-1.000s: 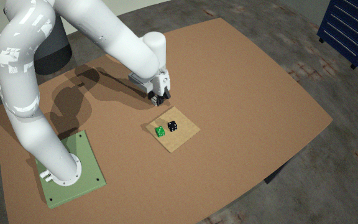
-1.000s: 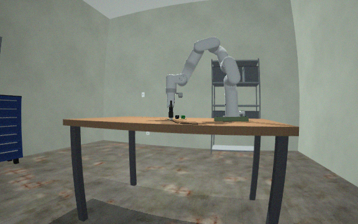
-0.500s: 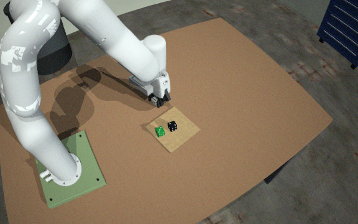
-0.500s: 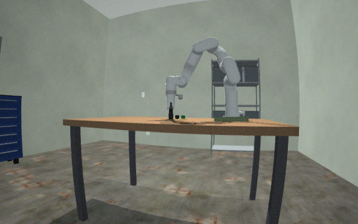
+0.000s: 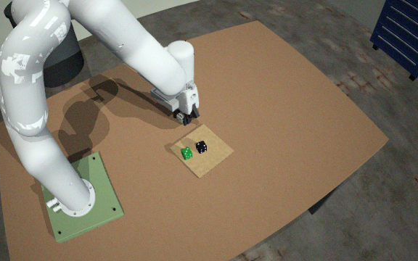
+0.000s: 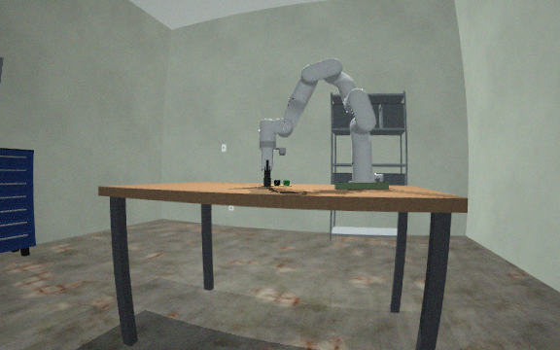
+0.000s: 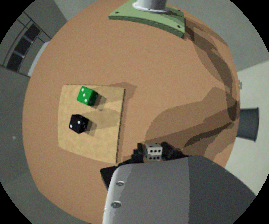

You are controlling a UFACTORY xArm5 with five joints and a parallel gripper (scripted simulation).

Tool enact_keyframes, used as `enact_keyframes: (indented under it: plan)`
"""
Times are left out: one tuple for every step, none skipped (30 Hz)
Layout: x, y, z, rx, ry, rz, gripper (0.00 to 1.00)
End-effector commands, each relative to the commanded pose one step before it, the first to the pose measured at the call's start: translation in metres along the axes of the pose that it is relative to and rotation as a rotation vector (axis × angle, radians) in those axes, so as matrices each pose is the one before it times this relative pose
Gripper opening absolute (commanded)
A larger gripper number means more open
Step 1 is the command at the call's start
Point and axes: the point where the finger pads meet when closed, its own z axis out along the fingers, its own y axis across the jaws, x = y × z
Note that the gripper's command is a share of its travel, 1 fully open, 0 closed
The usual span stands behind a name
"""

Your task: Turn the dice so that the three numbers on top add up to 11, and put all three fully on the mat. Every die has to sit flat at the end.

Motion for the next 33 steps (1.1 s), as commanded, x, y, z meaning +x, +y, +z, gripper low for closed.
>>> enact_keyframes:
  plan:
    - [-0.00135,-0.00006,-0.00114,0.00023,-0.0035,-0.00006,0.42]
    - [0.0,0.0,0.0,0.0,0.0,0.0,0.42]
    - [0.0,0.0,0.0,0.0,0.0,0.0,0.42]
    - [0.0,0.0,0.0,0.0,0.0,0.0,0.42]
    - [0.0,0.0,0.0,0.0,0.0,0.0,0.42]
    - [0.0,0.0,0.0,0.0,0.0,0.0,0.42]
    - [0.0,0.0,0.0,0.0,0.0,0.0,0.42]
    - [0.0,0.0,0.0,0.0,0.0,0.0,0.42]
    - [0.0,0.0,0.0,0.0,0.0,0.0,0.42]
    - [0.0,0.0,0.0,0.0,0.0,0.0,0.42]
    - [0.0,0.0,0.0,0.0,0.0,0.0,0.42]
    - [0.0,0.0,0.0,0.0,0.0,0.0,0.42]
    - [0.0,0.0,0.0,0.0,0.0,0.0,0.42]
    - [0.0,0.0,0.0,0.0,0.0,0.0,0.42]
    - [0.0,0.0,0.0,0.0,0.0,0.0,0.42]
    - [0.0,0.0,0.0,0.0,0.0,0.0,0.42]
    - [0.0,0.0,0.0,0.0,0.0,0.0,0.21]
    - [0.0,0.0,0.0,0.0,0.0,0.0,0.21]
    - [0.0,0.0,0.0,0.0,0.0,0.0,0.21]
    - [0.0,0.0,0.0,0.0,0.0,0.0,0.21]
    - [0.0,0.0,0.0,0.0,0.0,0.0,0.21]
    - [0.0,0.0,0.0,0.0,0.0,0.0,0.21]
    - [0.0,0.0,0.0,0.0,0.0,0.0,0.21]
    - [0.0,0.0,0.0,0.0,0.0,0.0,0.21]
    - [0.0,0.0,0.0,0.0,0.0,0.0,0.21]
    - [0.0,0.0,0.0,0.0,0.0,0.0,0.21]
    - [0.0,0.0,0.0,0.0,0.0,0.0,0.21]
    - [0.0,0.0,0.0,0.0,0.0,0.0,0.21]
    - [0.0,0.0,0.0,0.0,0.0,0.0,0.21]
    - [0.0,0.0,0.0,0.0,0.0,0.0,0.21]
    - [0.0,0.0,0.0,0.0,0.0,0.0,0.21]
    - [0.0,0.0,0.0,0.0,0.0,0.0,0.21]
    - [0.0,0.0,0.0,0.0,0.0,0.0,0.21]
